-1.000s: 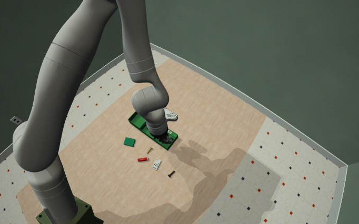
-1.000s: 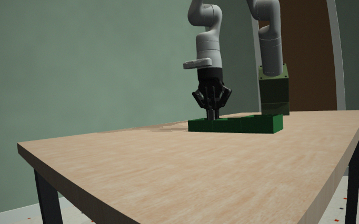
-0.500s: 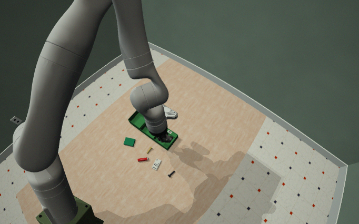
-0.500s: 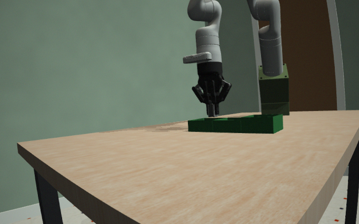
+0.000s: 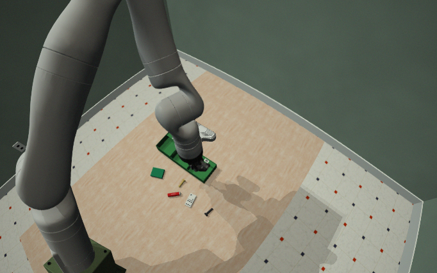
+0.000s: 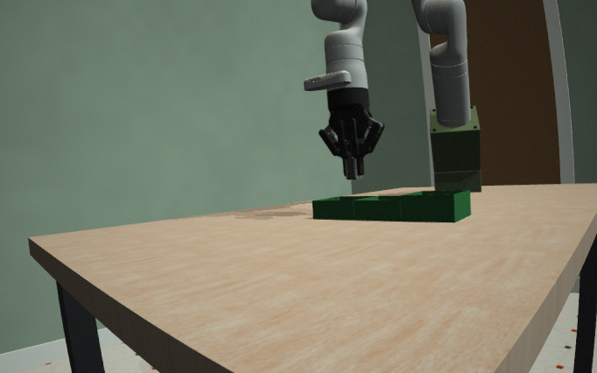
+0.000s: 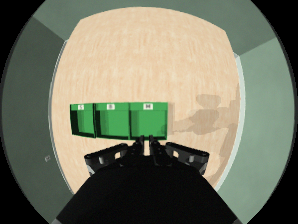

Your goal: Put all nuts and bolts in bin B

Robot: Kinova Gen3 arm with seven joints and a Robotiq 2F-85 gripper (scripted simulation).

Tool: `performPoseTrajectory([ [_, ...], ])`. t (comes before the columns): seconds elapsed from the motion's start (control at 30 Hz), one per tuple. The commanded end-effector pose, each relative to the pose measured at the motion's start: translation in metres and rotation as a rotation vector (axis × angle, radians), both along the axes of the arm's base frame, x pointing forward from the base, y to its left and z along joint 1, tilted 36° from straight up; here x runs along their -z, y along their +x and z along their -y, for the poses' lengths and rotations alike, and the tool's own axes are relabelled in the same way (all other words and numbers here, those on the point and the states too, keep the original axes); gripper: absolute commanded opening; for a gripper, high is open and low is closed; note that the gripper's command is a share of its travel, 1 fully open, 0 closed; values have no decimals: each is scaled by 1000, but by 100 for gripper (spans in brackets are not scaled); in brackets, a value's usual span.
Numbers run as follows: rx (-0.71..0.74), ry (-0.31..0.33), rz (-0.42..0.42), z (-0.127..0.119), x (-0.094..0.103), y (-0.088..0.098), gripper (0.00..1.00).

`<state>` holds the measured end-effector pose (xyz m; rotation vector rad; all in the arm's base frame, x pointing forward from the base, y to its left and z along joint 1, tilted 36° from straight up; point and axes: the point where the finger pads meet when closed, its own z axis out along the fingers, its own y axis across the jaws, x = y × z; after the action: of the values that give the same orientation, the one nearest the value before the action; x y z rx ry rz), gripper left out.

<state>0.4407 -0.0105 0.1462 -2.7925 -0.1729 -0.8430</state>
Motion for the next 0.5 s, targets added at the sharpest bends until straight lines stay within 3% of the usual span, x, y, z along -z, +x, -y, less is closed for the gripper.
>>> performPoseTrajectory([
  [0.0, 4, -1, 15, 2, -8, 2, 9],
  [0.13, 4, -1, 15, 2, -8, 2, 9],
  [0.47, 4, 0, 15, -37, -15, -4, 9],
])
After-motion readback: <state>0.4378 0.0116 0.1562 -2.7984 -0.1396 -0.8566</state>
